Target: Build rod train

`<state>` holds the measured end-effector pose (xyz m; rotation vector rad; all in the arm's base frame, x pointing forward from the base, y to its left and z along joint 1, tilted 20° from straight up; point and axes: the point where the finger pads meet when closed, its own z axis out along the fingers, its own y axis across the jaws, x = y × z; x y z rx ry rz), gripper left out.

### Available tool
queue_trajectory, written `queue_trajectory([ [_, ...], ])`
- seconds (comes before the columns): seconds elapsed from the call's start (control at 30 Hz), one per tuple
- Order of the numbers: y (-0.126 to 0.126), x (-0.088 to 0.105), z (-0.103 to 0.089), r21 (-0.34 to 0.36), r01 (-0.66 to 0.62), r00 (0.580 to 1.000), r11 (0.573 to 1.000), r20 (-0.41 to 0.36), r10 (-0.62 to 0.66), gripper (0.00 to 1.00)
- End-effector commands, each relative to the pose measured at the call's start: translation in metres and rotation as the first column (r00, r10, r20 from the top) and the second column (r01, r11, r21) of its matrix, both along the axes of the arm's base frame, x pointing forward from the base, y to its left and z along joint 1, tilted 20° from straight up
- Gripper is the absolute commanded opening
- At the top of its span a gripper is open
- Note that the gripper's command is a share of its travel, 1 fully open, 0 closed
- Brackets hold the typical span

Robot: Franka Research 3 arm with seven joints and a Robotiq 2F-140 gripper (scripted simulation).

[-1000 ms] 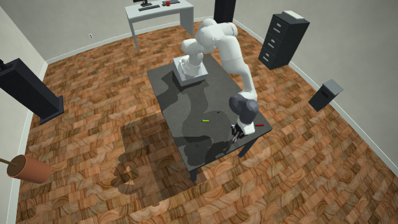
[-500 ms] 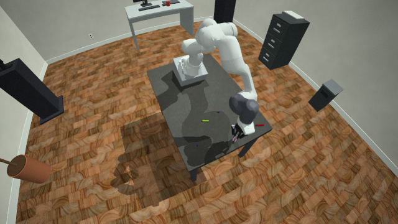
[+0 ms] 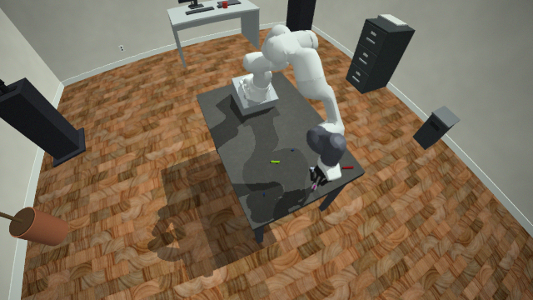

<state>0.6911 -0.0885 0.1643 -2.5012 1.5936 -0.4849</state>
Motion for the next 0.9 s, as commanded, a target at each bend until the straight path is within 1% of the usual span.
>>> queue_trajectory([
  [0.0,-0.0014,0.0010,-0.0027,0.000,0.004,1.000,1.000,0.001,-0.004,0.12],
  [0.33,-0.0018,0.0034,-0.0094,0.000,0.004,1.000,1.000,0.001,-0.004,0.12],
  [0.87,-0.0019,0.0035,-0.0098,0.000,0.004,1.000,1.000,0.001,-0.004,0.12],
])
